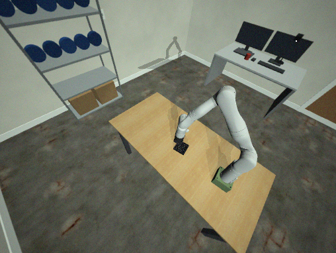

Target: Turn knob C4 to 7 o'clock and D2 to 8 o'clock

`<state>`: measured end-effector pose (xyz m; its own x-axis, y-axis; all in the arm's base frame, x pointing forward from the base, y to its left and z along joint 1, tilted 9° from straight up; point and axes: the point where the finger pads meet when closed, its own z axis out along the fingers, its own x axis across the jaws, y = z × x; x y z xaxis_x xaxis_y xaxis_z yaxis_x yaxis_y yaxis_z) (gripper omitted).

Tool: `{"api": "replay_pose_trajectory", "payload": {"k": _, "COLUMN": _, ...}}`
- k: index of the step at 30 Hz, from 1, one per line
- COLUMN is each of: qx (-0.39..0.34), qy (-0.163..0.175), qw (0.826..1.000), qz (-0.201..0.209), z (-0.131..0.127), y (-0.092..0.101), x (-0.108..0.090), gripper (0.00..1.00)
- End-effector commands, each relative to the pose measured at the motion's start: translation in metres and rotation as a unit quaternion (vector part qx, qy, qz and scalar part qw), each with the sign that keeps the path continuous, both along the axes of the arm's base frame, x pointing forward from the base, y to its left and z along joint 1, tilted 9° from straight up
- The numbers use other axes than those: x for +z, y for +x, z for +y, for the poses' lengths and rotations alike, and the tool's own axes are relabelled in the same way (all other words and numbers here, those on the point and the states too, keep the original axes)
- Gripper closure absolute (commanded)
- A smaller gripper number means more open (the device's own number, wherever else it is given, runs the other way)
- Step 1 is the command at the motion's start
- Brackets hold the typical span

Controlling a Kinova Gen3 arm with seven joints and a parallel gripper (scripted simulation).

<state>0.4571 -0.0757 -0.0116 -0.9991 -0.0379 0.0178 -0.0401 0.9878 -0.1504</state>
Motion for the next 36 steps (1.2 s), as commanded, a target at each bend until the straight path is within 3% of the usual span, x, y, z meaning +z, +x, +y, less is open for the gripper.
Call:
{"api": "replay_pose_trajectory", "payload": {"k": 1, "qx": 0.000, "qy": 0.000, "qw": 1.000, "qz": -0.001, "z": 0.000, "y": 0.001, "x": 0.001, "gripper": 0.54}}
{"api": "replay_pose_trajectory", "payload": {"k": 9, "qx": 0.000, "qy": 0.000, "qw": 1.000, "qz": -0.001, "z": 0.001, "y": 0.001, "x": 0.005, "gripper": 0.54}}
{"api": "replay_pose_trajectory", "payload": {"k": 25, "qx": 0.000, "qy": 0.000, "qw": 1.000, "qz": -0.001, "z": 0.006, "y": 0.001, "x": 0.037, "gripper": 0.54}}
{"api": "replay_pose_trajectory", "payload": {"k": 36, "qx": 0.000, "qy": 0.000, "qw": 1.000, "qz": -0.001, "z": 0.006, "y": 0.001, "x": 0.038, "gripper": 0.54}}
